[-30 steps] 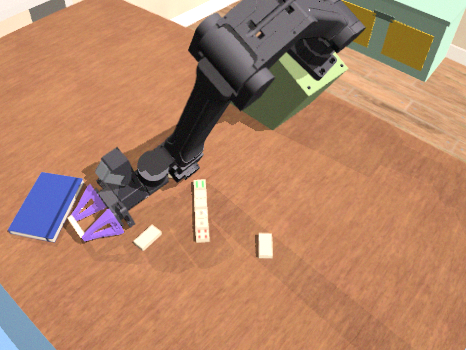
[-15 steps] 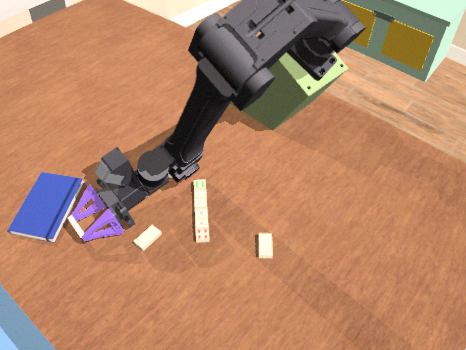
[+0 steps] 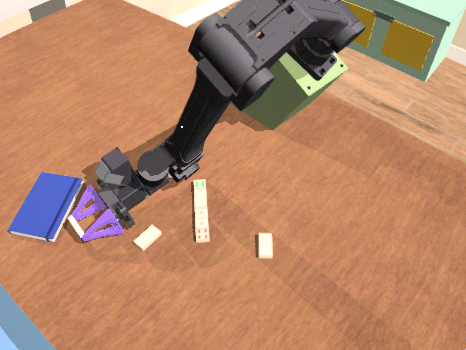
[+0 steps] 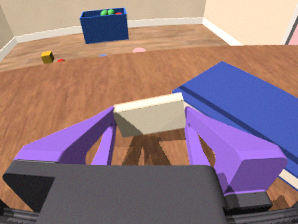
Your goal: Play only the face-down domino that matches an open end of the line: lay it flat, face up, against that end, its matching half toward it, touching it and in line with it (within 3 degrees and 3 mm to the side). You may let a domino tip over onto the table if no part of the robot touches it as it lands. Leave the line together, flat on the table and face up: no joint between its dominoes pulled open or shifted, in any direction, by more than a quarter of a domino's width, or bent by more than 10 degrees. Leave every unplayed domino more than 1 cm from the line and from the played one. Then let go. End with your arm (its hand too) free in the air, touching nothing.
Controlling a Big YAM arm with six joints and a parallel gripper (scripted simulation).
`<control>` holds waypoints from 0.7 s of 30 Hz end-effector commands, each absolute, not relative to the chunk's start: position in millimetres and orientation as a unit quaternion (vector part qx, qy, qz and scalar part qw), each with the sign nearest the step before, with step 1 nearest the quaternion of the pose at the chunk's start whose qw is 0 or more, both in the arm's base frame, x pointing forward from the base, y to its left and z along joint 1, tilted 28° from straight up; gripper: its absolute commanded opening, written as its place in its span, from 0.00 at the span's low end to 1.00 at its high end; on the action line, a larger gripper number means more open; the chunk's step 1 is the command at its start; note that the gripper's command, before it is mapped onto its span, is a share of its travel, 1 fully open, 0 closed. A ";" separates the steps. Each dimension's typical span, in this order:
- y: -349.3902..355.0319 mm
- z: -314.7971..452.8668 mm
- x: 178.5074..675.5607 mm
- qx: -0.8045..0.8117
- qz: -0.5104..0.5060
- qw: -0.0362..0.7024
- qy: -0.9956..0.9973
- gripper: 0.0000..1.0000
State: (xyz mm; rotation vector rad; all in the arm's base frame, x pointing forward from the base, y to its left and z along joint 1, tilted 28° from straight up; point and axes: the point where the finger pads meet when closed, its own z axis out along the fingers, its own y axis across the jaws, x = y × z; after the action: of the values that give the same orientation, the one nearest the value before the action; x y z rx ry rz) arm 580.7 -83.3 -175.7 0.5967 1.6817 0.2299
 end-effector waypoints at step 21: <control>-85.5 -172.6 582.1 0.260 0.099 0.625 0.730 0.71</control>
State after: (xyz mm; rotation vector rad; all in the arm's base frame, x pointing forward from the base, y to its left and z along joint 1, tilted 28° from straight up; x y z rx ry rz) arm 580.3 -83.2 -176.4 0.5971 1.6829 0.2297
